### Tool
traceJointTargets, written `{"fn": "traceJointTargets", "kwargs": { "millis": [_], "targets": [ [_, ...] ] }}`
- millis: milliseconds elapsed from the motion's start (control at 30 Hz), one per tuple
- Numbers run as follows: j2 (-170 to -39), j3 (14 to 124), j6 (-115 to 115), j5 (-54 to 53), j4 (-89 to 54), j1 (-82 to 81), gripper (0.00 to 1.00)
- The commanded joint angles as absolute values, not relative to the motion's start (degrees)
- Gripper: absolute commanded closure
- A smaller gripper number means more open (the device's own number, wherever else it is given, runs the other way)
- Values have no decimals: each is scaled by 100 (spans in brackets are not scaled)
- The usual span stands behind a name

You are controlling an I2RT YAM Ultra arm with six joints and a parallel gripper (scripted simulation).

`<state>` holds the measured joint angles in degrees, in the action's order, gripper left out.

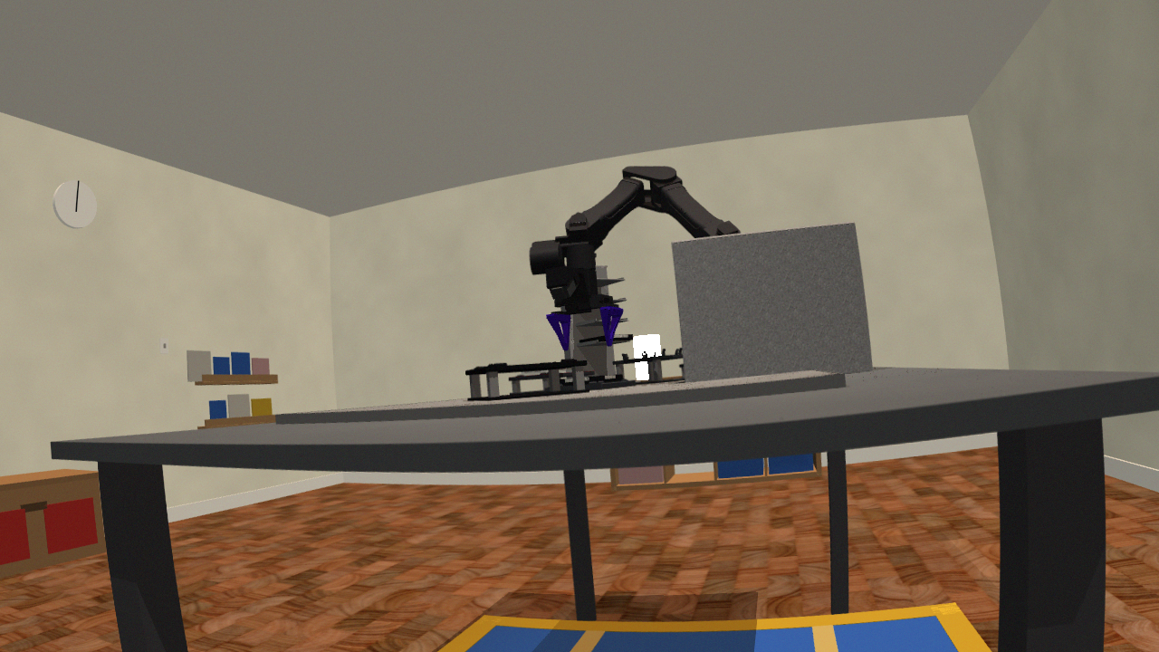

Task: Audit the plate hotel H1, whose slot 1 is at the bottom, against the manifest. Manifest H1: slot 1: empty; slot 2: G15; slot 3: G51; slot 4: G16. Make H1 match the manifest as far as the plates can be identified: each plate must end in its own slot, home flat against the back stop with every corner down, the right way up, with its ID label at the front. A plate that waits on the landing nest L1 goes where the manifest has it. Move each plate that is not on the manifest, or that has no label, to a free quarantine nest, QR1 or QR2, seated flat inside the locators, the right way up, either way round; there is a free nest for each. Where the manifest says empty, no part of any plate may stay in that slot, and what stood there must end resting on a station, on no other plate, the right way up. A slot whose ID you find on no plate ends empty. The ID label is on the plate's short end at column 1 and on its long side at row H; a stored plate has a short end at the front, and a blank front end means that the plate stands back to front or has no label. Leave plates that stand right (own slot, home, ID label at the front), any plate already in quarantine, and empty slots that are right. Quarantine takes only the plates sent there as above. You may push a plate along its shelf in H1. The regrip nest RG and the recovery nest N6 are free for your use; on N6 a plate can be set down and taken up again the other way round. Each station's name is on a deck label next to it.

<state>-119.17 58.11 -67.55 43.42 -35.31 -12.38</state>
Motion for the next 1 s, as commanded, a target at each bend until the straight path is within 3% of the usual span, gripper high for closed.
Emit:
{"fn": "traceJointTargets", "kwargs": {
  "millis": [0, 967],
  "targets": [
    [-11885, 5823, -6412, 4312, -3620, -1279, 0],
    [-11885, 5824, -3546, 4312, -3622, -1280, 0]
  ]
}}
